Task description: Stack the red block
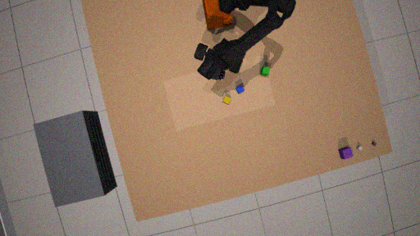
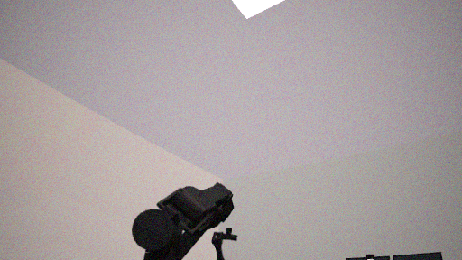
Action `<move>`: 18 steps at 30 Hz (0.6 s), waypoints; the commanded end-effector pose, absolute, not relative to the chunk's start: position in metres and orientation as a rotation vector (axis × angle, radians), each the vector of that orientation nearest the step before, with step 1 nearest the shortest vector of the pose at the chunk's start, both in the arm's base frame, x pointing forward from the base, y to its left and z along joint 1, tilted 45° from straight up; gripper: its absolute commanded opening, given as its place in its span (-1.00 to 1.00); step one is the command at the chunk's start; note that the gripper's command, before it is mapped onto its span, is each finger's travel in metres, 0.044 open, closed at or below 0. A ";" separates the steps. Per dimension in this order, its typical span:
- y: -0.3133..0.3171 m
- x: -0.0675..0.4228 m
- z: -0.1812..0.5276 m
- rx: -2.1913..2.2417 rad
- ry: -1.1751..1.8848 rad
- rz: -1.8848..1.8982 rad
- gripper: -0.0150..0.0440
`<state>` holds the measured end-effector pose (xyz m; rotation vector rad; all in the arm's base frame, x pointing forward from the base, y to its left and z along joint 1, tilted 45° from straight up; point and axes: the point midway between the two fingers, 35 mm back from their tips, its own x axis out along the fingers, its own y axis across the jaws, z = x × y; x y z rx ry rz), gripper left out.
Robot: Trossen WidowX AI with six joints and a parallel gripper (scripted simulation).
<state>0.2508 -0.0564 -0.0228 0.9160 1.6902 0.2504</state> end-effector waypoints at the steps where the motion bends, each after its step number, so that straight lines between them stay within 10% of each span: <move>1: -0.040 0.268 -0.002 0.906 1.677 0.240 -0.49; 18: 0.043 0.300 0.073 0.875 1.660 0.268 -0.49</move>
